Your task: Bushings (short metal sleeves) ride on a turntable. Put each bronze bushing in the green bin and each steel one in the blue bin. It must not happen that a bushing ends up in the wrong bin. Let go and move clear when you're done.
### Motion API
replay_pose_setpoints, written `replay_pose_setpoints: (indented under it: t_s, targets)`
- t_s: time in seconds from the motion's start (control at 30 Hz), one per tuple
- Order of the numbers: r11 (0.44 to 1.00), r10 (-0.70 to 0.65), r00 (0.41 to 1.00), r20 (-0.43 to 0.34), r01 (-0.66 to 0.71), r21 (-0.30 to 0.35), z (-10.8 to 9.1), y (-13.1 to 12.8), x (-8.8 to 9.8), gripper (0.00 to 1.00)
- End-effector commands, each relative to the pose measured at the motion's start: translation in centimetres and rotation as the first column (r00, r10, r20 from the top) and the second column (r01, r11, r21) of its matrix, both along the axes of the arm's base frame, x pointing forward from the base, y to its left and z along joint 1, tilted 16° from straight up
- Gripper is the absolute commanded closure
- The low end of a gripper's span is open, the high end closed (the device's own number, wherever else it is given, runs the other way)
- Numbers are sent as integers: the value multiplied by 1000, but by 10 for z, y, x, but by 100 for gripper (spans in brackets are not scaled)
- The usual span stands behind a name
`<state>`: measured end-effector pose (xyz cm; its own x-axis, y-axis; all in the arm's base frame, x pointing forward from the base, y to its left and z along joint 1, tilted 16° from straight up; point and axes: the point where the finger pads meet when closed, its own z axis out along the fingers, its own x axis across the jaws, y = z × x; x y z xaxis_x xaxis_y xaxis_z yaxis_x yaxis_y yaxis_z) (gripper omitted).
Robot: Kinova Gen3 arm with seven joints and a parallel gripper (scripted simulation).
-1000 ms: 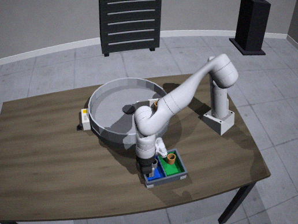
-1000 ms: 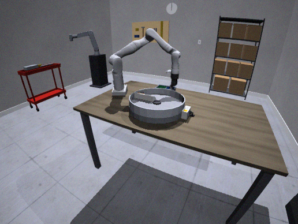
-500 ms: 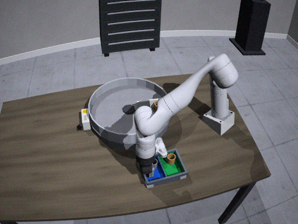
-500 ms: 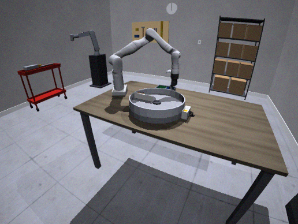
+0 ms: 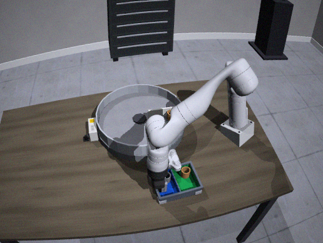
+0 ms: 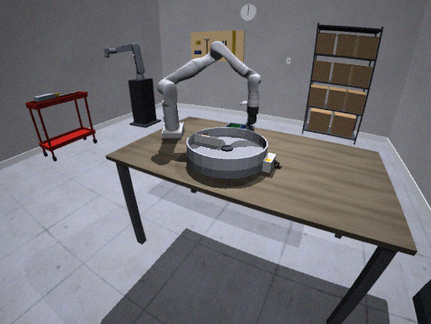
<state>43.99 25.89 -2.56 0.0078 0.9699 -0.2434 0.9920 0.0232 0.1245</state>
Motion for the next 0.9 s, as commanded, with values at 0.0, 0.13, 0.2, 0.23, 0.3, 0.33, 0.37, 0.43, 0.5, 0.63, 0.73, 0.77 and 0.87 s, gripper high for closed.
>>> replay_pose_setpoints:
  t_s: [0.0, 0.13, 0.2, 0.23, 0.3, 0.33, 0.37, 0.43, 0.5, 0.63, 0.73, 0.77, 0.87]
  targets:
    - [1000, 1, 1000, 1, -1, 1, 1, 1, 0, 53]
    - [1000, 1, 1000, 1, -1, 1, 5, 0, 0, 53]
    - [1000, 1, 1000, 1, -1, 1, 6, -1, 0, 53]
    - [1000, 1, 1000, 1, -1, 1, 6, -1, 0, 53]
    - [1000, 1, 1000, 1, -1, 1, 6, -1, 0, 53]
    - [1000, 1, 1000, 1, -1, 1, 6, -1, 0, 53]
    - [1000, 1, 1000, 1, -1, 1, 6, -1, 0, 53]
    - [1000, 1, 1000, 1, -1, 1, 6, -1, 0, 53]
    - [1000, 0, 1000, 1, 0, 1, 7, -1, -1, 53]
    - [1000, 1, 1000, 1, -1, 1, 9, 0, -1, 53]
    - [1000, 1, 1000, 1, -1, 1, 10, 0, -1, 53]
    - [1000, 1, 1000, 1, -1, 1, 10, 0, -1, 53]
    - [1000, 1, 1000, 1, -1, 1, 11, 1, -1, 53]
